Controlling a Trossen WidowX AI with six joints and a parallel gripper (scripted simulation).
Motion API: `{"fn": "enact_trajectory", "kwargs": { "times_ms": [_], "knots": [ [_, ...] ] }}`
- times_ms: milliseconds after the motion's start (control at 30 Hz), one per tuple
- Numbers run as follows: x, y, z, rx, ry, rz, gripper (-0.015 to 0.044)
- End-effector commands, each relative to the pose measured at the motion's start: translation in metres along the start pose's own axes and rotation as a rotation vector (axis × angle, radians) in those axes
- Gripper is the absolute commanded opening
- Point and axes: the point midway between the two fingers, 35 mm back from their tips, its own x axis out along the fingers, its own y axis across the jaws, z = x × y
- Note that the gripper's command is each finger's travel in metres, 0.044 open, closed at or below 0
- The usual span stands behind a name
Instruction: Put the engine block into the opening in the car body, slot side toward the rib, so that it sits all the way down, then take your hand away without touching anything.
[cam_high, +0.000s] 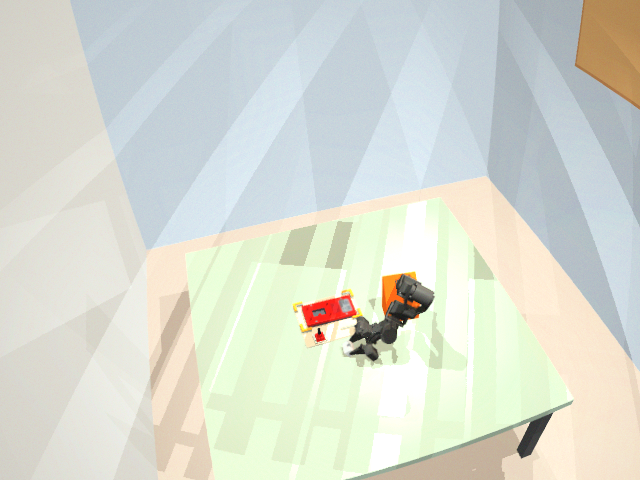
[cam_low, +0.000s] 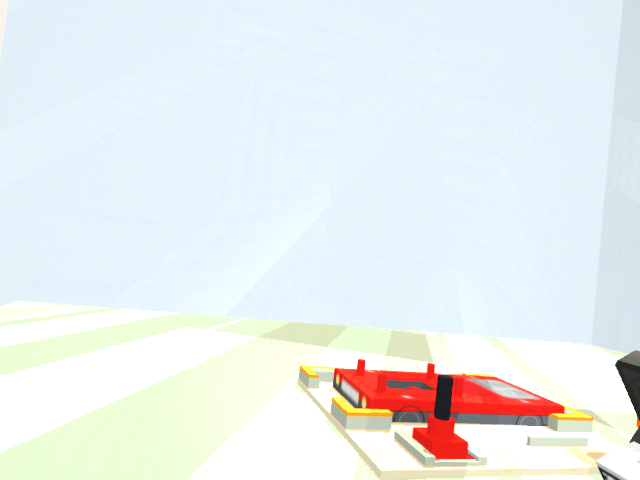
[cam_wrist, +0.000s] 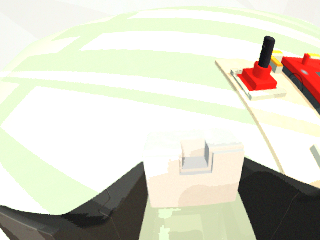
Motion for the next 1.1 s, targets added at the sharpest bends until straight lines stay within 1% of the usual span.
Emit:
{"fn": "enact_trajectory", "kwargs": {
  "times_ms": [0, 167, 433, 867, 1067],
  "knots": [
    [0.0, 0.0, 0.0, 0.0, 0.001, 0.0, 0.0315],
    [0.0, 0.0, 0.0, 0.0, 0.001, 0.0, 0.044],
    [-0.003, 0.0, 0.001, -0.002, 0.005, 0.001, 0.044],
    [-0.043, 0.001, 0.011, -0.007, 0.016, 0.002, 0.044],
    [-0.039, 0.005, 0.011, -0.008, 0.016, 0.012, 0.044]
  ]
}}
